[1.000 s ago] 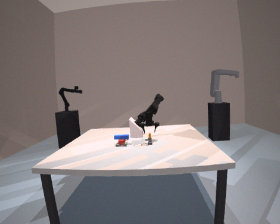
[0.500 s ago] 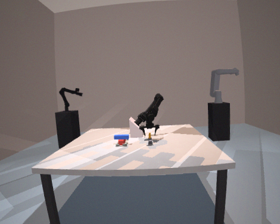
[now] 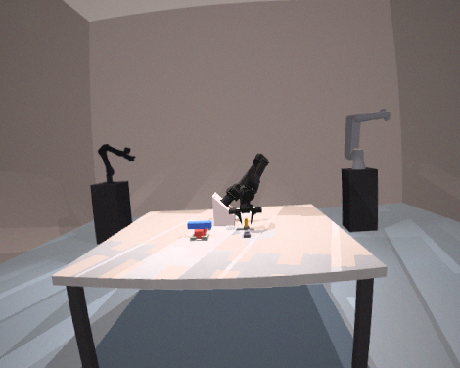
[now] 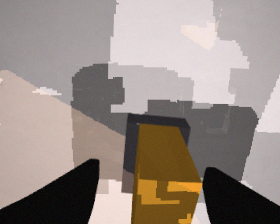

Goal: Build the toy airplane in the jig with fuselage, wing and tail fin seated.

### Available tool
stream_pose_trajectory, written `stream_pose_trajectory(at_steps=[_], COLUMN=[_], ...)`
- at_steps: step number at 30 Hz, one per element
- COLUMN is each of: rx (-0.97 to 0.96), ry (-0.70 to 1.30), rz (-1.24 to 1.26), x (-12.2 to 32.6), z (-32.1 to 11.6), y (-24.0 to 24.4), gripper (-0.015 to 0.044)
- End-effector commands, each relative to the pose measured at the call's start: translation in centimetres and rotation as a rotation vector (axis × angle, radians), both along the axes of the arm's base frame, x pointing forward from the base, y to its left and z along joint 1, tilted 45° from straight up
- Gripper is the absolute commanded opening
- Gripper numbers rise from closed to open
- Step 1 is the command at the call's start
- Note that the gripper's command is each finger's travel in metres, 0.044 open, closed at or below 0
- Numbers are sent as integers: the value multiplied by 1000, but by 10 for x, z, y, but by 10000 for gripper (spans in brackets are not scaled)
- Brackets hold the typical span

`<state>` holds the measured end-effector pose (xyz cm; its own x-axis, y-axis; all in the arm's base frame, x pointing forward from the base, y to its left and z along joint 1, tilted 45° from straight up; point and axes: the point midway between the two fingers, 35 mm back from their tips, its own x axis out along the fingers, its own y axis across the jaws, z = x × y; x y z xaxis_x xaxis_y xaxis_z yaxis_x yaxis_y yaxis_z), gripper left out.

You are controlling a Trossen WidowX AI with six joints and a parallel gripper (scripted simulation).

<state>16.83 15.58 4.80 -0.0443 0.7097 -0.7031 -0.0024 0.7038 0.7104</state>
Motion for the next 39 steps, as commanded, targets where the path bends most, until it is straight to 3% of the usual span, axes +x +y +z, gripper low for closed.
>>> stream_pose_trajectory(at_steps=[1,4,12,39], rx=[-4,-4,-4,-64], ry=[4,4,4,-2], rz=[-5,-5,-5,-49], x=[0,0,0,19], z=[-1,-1,-1,23], y=[0,0,0,-35], gripper=[151,72,0,0])
